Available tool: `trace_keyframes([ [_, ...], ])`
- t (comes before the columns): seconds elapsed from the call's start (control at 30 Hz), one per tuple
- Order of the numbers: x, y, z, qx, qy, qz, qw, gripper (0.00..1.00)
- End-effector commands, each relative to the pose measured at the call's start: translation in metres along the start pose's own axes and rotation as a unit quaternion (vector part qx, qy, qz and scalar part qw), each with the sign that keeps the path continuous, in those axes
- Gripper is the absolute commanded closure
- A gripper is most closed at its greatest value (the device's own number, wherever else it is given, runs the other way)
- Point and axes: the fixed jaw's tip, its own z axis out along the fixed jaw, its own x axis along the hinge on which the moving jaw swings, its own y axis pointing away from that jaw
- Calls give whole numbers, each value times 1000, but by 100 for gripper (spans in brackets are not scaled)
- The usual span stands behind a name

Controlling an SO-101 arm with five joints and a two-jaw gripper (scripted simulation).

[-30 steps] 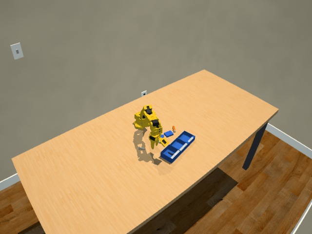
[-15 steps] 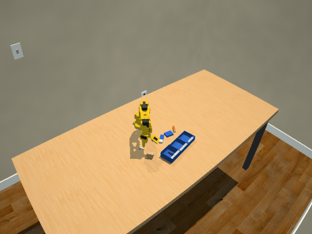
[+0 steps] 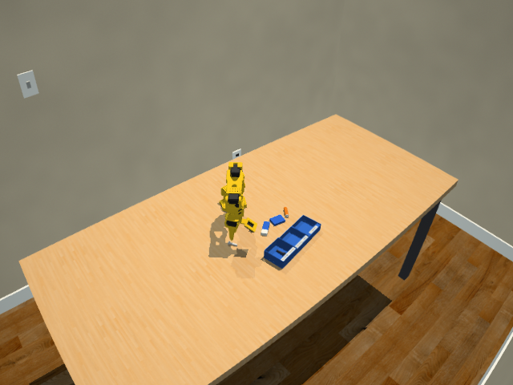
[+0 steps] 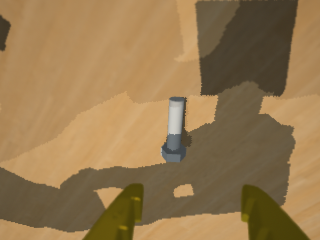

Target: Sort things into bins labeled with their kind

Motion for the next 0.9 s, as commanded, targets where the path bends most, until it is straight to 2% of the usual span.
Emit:
trace_keyframes([
  [0.0,1,-5,-10,32,-8,-2,999,78],
  [0.87,5,-5,-11,31,-8,8,999,78],
])
